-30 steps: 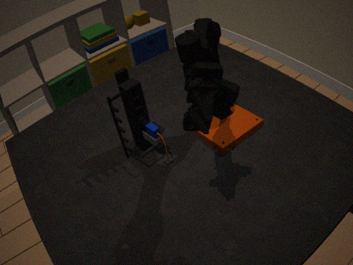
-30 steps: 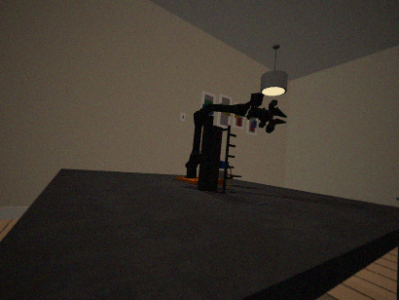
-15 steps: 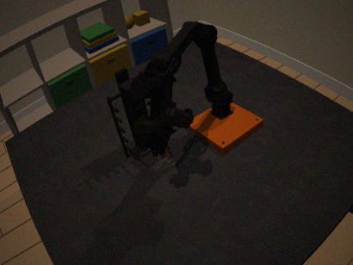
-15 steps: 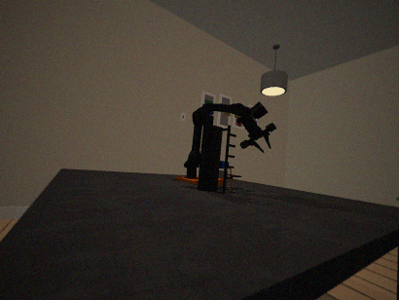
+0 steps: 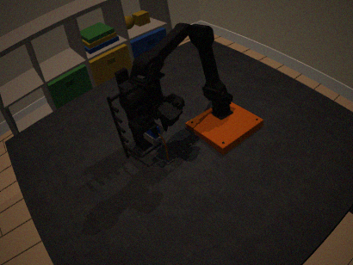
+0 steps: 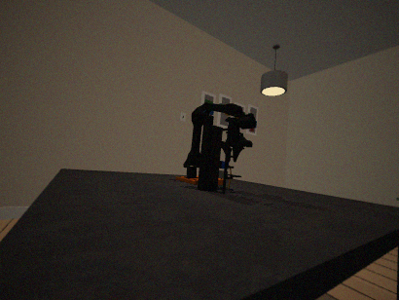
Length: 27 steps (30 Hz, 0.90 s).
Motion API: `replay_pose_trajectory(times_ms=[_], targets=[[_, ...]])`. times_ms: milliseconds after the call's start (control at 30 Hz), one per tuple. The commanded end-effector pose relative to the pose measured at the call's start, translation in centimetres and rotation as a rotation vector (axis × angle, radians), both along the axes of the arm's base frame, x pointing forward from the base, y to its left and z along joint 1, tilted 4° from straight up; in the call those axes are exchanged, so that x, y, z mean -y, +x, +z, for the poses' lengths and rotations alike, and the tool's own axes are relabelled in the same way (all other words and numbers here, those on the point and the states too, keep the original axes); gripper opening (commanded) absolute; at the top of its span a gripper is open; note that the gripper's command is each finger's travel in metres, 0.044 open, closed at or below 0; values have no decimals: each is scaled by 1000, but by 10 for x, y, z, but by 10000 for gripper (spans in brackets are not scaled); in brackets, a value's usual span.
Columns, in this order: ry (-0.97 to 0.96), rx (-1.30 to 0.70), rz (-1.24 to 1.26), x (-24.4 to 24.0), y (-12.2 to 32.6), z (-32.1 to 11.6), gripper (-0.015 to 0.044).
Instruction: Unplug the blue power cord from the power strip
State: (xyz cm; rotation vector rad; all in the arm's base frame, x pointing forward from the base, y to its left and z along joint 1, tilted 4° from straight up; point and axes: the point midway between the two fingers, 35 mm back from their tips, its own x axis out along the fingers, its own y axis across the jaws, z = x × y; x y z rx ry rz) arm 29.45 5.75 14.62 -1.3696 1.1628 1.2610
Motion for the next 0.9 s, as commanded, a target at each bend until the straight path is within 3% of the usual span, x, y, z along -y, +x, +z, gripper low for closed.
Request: replay_pose_trajectory(times_ms=[0,867], targets=[[-9,-14,-12,2,-1,-1,160],[-13,-13,-12,41,3,2,160]])
